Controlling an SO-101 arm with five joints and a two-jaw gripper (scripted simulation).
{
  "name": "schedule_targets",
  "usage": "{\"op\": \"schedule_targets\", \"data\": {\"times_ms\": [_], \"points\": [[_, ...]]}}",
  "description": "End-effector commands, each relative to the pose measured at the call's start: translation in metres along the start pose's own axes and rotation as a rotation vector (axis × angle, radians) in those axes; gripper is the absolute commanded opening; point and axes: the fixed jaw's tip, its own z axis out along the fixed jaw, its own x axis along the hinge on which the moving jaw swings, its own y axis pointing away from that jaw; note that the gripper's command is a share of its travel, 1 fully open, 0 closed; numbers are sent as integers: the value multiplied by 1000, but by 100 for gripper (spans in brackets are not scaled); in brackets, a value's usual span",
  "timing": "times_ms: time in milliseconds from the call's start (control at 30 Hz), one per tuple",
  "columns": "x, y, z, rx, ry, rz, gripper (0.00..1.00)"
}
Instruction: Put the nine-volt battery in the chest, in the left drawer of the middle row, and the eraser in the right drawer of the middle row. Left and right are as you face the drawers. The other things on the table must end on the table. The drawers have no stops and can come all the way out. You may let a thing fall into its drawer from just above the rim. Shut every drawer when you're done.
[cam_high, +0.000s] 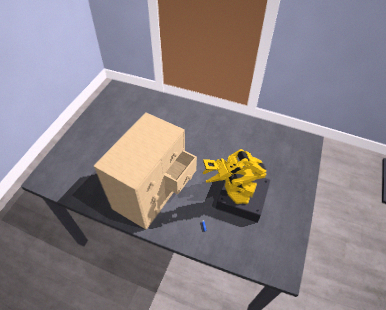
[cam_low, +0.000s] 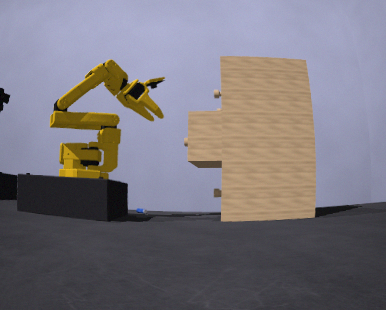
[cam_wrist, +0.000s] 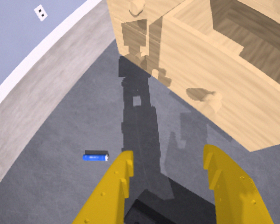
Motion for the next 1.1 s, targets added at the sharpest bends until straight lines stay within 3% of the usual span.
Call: {"op": "schedule_targets", "data": {"times_ms": [0, 200, 1067], "points": [[2, -9, 17, 46, -7, 39, 21], [11, -25, 40, 119, -11, 88, 21], [12, -25, 41, 120, -11, 89, 21]]}}
